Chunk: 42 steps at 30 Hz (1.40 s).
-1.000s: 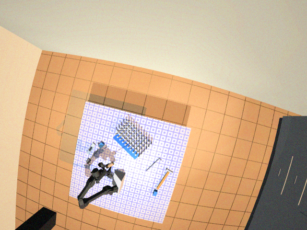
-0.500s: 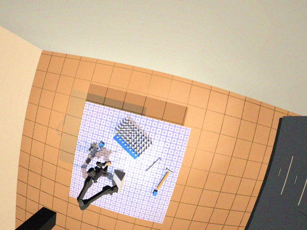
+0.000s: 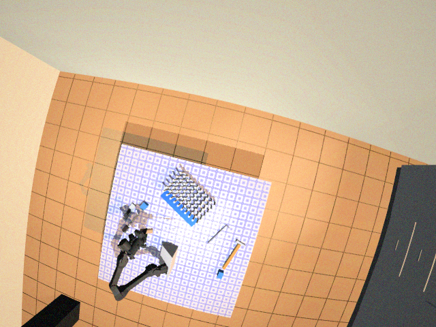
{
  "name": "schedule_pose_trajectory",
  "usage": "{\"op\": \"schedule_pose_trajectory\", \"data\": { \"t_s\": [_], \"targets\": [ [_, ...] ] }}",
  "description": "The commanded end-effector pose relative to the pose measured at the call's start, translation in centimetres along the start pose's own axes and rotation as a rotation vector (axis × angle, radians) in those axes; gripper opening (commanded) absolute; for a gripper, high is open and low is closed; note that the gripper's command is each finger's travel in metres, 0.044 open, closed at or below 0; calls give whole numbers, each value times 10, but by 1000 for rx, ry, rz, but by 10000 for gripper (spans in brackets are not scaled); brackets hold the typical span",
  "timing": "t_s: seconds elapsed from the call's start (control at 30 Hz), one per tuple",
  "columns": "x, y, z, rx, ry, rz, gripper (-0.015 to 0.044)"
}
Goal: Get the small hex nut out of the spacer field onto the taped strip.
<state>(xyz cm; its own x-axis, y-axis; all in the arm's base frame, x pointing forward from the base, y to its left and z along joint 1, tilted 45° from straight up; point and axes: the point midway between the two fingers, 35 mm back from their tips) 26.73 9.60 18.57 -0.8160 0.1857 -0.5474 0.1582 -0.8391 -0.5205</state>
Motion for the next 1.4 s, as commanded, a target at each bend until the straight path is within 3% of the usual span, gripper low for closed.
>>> {"op": "schedule_pose_trajectory", "data": {
  "t_s": [0.0,0.8,1.37],
  "targets": [
    [-6,-9,5,-11,29,-94,0],
    [-19,-71,30,-183,56,-756,0],
    [-15,-134,66,-399,-85,-1145,0]
  ]
}}
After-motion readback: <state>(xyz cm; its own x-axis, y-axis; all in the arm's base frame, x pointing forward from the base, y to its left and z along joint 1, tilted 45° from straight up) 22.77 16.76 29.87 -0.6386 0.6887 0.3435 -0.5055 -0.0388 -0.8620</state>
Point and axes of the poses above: the point midway between the two fingers, 35 mm back from their tips, its own z axis back along the fingers, its own x axis across the jaws, y = z × x, and after that the axes turned 12 degrees about z, right-handed
